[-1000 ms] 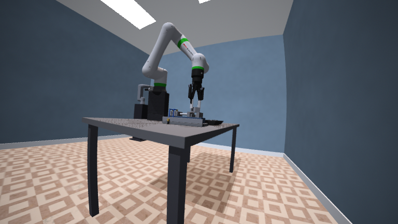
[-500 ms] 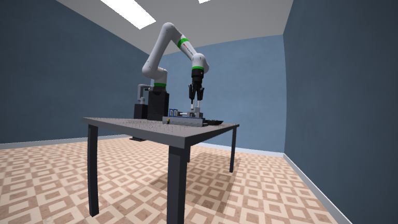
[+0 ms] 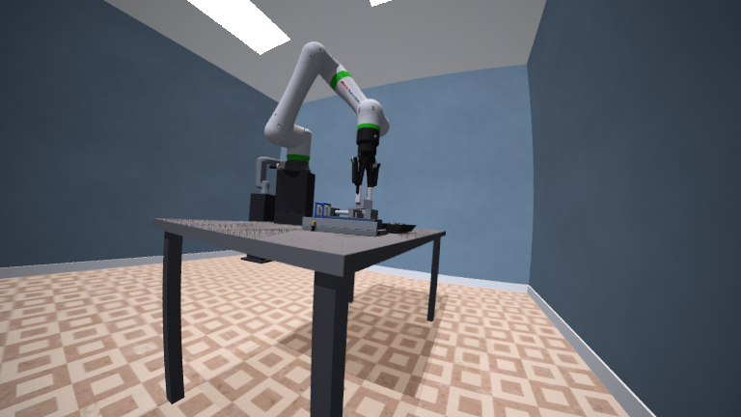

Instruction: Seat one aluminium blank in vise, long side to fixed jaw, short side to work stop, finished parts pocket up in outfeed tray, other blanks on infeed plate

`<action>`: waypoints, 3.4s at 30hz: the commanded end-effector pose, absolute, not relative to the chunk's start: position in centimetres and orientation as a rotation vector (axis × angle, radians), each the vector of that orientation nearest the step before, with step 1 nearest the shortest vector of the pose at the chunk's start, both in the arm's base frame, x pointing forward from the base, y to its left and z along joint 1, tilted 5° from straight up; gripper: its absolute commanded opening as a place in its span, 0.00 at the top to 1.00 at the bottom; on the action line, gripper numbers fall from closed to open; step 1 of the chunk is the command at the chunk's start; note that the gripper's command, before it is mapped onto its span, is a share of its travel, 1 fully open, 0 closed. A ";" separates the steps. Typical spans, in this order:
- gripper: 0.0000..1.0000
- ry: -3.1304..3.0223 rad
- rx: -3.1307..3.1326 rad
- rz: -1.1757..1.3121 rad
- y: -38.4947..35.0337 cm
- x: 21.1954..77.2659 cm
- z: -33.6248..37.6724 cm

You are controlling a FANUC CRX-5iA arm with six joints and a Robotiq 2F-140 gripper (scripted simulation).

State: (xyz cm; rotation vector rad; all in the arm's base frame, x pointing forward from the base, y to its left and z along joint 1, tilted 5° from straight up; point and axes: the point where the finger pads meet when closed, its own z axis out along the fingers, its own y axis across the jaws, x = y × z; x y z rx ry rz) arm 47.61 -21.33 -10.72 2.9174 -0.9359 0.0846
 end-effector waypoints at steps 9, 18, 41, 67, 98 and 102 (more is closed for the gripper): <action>1.00 -0.936 2.917 0.085 -21.3 47.6 -10.7; 1.00 -0.936 2.917 0.085 -21.3 47.6 -10.7; 1.00 -0.936 2.917 0.085 -21.3 47.6 -10.7; 1.00 -0.936 2.917 0.085 -21.2 47.6 -8.9; 1.00 -1.261 2.799 0.098 -21.0 47.5 -7.7; 1.00 -1.461 2.706 0.105 -20.9 47.5 -7.7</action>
